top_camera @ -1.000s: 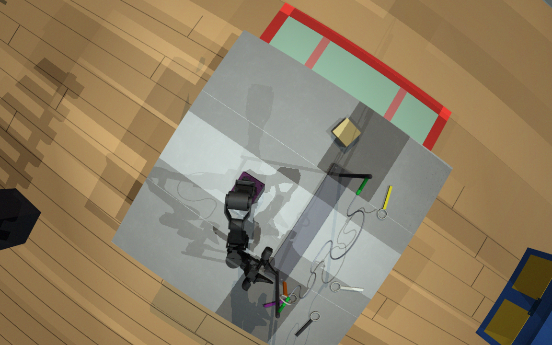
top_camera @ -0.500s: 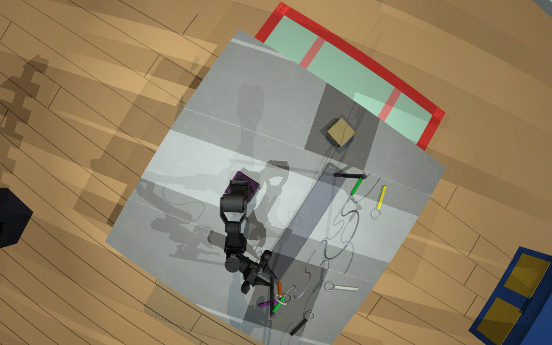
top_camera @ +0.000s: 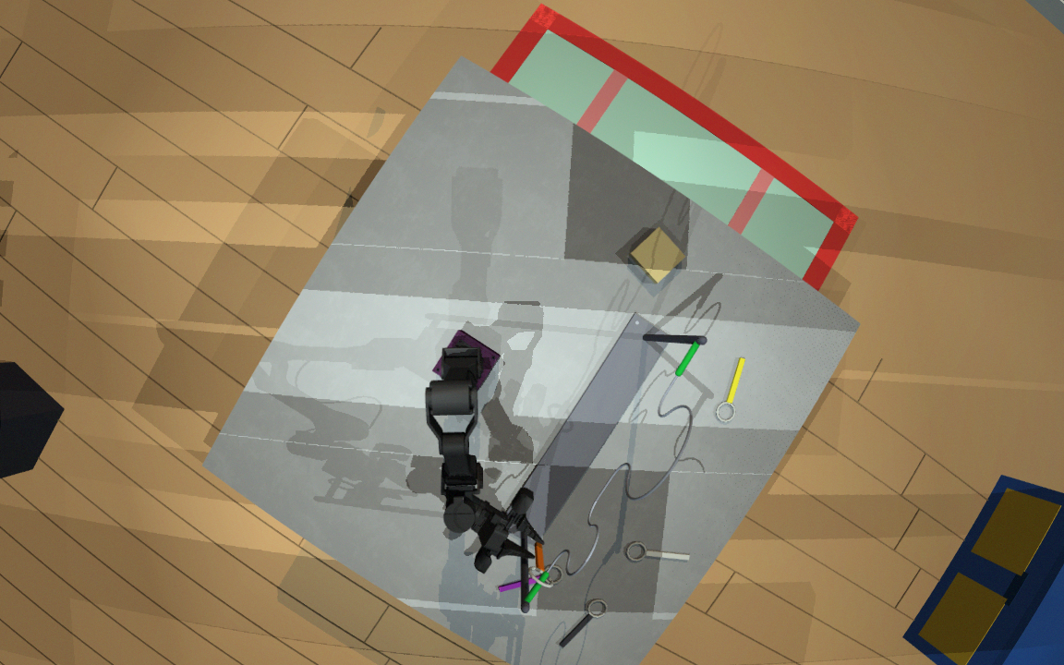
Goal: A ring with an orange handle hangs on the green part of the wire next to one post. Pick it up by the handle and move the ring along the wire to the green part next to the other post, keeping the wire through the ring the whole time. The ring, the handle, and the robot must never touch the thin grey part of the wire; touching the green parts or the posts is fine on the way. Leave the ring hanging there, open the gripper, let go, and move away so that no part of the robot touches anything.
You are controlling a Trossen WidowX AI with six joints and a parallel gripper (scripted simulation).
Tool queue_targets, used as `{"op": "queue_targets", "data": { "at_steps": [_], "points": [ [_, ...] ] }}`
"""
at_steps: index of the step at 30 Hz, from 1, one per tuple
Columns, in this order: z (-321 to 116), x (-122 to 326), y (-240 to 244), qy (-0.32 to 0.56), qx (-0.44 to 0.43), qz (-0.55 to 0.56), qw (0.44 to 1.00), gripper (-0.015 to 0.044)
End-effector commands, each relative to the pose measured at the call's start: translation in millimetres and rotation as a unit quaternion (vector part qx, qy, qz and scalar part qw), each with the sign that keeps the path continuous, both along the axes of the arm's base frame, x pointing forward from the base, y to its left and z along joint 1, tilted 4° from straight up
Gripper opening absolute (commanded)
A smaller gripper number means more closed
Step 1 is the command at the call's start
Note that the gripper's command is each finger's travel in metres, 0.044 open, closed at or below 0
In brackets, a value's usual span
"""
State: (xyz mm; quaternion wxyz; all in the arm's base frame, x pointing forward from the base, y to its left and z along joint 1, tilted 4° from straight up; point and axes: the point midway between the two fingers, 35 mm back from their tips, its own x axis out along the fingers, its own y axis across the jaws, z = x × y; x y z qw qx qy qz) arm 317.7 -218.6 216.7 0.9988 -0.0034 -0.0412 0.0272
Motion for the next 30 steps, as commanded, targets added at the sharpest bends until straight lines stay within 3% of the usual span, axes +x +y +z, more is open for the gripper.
{"op": "queue_targets", "data": {
  "at_steps": [1, 30],
  "points": [
    [-0.1, 7.5, 0.5, 0.000, 0.000, 0.000, 1.000, 0.0160],
    [1.3, 25.8, 3.4, 0.001, -0.001, 0.000, 1.000, 0.0160]
  ]
}}
